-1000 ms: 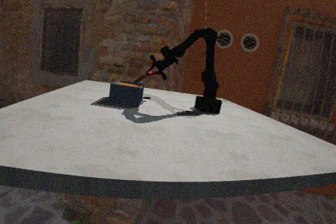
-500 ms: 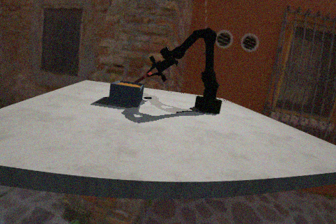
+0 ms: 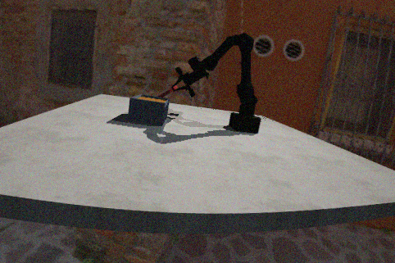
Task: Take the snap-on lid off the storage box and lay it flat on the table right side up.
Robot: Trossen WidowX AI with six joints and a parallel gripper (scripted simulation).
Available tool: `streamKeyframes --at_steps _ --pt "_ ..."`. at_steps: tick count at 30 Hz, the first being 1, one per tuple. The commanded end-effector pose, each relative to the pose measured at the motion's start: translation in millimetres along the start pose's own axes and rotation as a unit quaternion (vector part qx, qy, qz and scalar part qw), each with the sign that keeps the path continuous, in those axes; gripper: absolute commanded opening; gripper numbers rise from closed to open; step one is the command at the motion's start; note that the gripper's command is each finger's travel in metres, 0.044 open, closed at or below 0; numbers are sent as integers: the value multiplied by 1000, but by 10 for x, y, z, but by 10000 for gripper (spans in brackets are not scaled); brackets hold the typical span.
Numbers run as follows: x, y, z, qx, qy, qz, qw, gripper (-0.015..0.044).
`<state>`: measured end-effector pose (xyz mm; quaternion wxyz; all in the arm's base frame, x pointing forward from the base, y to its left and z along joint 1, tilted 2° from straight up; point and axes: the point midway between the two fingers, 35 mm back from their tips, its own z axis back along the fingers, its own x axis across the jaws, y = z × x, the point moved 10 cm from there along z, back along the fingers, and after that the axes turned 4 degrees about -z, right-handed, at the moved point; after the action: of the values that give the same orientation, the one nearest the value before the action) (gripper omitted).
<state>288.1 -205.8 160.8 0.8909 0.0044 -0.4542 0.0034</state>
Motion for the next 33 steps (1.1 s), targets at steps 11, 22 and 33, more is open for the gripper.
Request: streamKeyframes --at_steps 11,22,33 --pt "-146 12 -104 5 9 -5 1000 0" --pt "-215 9 -159 5 9 -5 1000 0" --pt "-284 6 -214 5 9 -5 1000 0"
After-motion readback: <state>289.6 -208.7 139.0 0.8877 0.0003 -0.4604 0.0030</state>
